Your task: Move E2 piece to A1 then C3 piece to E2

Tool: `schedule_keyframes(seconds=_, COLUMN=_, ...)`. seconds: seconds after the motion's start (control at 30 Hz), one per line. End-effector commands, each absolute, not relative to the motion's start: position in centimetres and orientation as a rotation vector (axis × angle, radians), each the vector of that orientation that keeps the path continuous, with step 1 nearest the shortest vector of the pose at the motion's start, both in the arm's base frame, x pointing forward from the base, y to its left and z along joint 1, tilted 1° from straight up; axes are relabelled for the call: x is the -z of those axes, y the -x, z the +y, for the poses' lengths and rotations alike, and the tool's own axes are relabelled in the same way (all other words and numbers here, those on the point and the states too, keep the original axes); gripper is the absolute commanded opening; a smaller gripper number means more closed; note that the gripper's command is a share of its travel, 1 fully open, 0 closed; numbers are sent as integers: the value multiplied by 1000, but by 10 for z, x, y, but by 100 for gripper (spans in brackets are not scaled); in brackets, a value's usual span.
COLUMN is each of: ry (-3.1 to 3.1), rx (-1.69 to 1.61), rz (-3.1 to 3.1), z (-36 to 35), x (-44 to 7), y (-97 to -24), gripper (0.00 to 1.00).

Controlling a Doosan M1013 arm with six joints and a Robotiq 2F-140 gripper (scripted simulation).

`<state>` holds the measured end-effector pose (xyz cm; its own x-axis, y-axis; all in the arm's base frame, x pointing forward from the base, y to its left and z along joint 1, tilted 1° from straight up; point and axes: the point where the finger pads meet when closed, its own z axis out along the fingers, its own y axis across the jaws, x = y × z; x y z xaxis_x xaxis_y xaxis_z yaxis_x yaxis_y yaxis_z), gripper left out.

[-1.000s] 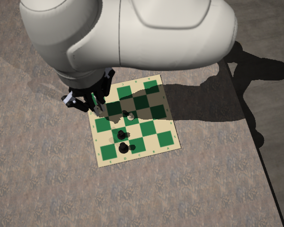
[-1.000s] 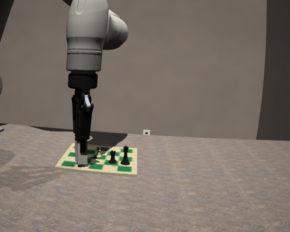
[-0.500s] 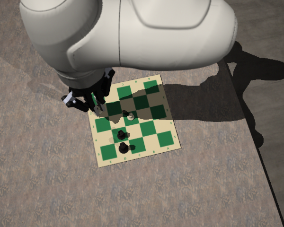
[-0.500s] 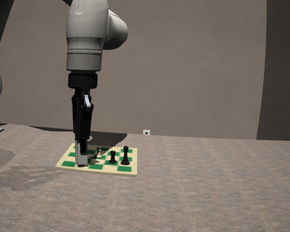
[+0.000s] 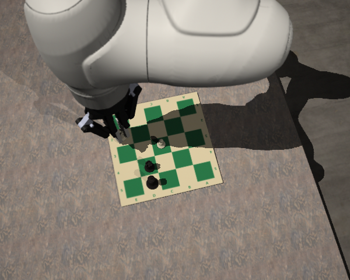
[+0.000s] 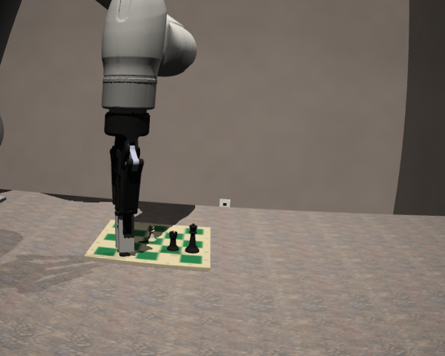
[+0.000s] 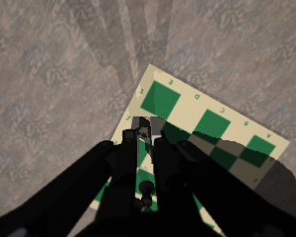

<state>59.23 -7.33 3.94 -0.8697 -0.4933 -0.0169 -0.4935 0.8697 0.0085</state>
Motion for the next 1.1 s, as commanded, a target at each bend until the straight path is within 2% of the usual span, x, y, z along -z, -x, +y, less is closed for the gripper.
schedule_keyframes(seconds=0.0, ry=798, rx=-20, rz=3024, z=-73, x=-39, y=-592, gripper=0)
schedule_keyframes(seconds=0.27, ry=798, rx=-20, rz=3024, z=-73, x=-53, y=-592, gripper=0)
schedule_keyframes(seconds=0.7, ry=798, rx=-20, rz=3024, z=-75, x=-135, y=-591, gripper=0)
schedule_keyframes(seconds=1.07, ry=798, rx=-20, rz=3024, z=-75, x=-139, y=-591, gripper=0)
